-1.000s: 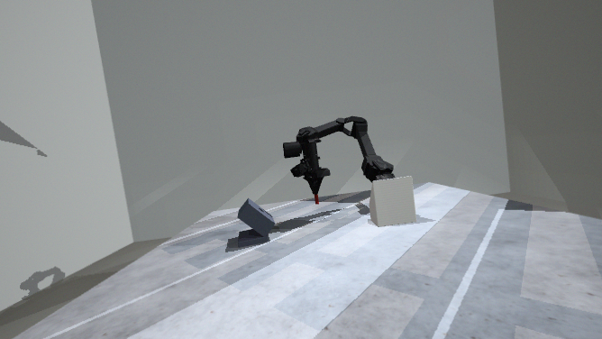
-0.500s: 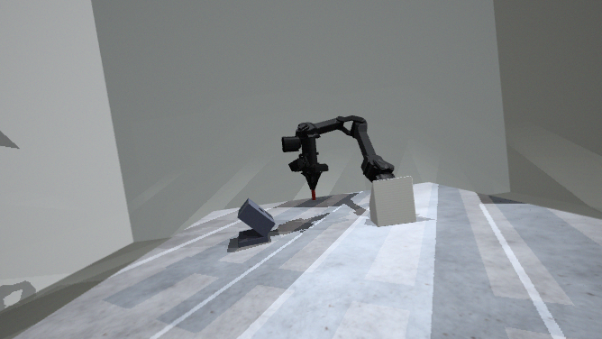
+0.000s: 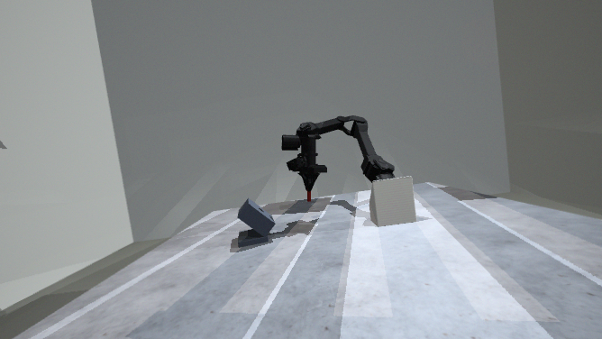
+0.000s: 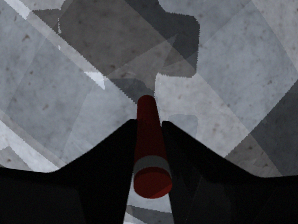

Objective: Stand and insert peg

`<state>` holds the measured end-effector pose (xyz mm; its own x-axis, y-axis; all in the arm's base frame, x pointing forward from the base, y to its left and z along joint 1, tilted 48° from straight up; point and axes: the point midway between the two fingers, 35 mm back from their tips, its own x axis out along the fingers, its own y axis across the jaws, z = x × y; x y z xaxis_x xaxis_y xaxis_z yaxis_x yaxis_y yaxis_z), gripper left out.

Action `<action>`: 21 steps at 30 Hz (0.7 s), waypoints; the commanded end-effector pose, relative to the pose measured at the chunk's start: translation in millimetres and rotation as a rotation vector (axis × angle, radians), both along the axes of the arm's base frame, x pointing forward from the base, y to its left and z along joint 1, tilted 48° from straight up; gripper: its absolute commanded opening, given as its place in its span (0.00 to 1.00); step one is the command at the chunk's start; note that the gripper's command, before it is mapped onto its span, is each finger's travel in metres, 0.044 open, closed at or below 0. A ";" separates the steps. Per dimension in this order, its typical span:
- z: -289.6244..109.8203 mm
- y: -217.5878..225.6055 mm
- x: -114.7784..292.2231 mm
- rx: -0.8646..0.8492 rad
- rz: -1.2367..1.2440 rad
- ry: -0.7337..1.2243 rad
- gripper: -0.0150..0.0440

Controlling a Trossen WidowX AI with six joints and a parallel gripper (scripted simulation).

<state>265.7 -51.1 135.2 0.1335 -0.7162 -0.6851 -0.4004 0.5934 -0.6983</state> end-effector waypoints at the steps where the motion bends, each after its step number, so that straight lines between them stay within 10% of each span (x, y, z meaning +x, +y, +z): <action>1: -4.9 3.5 1.8 0.010 0.031 -0.004 0.25; 21: -17.4 20.4 18.9 0.029 0.169 -0.050 0.25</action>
<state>283.9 -33.5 121.2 0.2655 -0.6718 -0.6915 -0.4492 0.5484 -0.7053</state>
